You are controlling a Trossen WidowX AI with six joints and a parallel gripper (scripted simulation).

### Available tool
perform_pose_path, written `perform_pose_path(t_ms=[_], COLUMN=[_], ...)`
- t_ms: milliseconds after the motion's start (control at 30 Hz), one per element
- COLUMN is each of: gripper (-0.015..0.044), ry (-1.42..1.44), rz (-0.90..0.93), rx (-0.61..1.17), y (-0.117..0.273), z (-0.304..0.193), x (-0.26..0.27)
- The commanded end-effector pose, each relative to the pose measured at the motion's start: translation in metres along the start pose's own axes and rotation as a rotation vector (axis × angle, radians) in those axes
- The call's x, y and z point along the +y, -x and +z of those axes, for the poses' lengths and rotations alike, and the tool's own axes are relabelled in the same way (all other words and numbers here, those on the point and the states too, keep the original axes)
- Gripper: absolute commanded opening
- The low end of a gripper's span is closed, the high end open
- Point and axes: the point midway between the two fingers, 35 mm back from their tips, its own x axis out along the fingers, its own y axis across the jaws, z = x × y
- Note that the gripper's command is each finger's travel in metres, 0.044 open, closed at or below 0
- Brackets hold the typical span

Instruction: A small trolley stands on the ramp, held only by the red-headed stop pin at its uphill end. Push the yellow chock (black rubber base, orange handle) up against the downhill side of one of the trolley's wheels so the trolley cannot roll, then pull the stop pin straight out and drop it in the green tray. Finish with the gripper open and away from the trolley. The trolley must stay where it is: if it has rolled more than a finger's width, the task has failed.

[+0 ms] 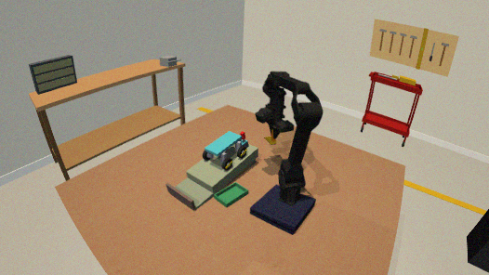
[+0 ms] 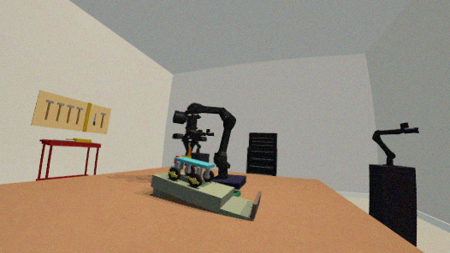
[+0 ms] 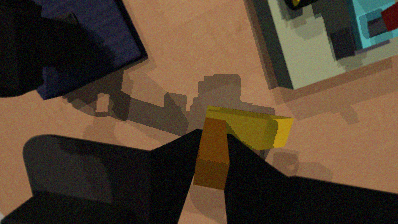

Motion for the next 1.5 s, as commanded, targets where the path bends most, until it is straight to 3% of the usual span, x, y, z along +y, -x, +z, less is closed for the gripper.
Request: perform_pose_path(t_ms=[0, 900, 1467], gripper=[0.0, 0.0, 0.0], ry=[-0.116, -1.036, -1.059], rz=[0.002, 0.006, 0.009], rx=[-0.003, -0.001, -0.004], y=[0.0, 0.0, -0.002], z=[0.001, 0.0, 0.03], x=[0.0, 0.0, 0.006])
